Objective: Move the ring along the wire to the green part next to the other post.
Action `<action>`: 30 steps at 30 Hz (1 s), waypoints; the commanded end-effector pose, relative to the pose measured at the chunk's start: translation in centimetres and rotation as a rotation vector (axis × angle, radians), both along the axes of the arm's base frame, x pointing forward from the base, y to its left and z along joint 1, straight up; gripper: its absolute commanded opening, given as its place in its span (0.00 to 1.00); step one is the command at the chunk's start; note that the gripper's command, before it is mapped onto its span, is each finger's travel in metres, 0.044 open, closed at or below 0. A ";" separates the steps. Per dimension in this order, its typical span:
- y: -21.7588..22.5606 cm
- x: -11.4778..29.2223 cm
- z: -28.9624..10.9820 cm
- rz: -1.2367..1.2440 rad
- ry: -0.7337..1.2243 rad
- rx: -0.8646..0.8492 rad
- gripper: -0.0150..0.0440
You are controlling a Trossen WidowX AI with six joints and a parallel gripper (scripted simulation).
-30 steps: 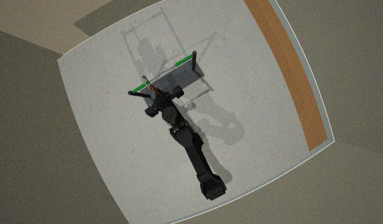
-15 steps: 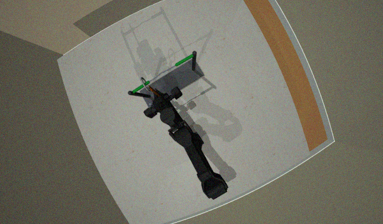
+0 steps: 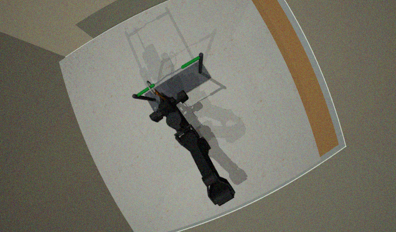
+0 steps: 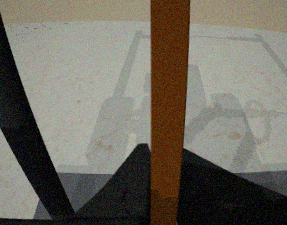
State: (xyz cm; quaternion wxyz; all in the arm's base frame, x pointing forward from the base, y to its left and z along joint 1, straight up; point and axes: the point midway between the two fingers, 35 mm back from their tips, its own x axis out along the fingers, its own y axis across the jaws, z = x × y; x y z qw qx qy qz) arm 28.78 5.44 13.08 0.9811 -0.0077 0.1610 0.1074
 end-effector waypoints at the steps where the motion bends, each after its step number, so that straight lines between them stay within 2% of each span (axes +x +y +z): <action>1: -0.1 0.0 0.0 -0.007 0.000 0.003 0.00; 12: -0.1 0.0 0.0 -0.007 0.000 0.003 0.00; 24: 0.0 -0.1 0.0 0.000 0.000 0.000 0.53; 30: -0.2 -0.8 0.4 -0.001 0.001 0.001 0.53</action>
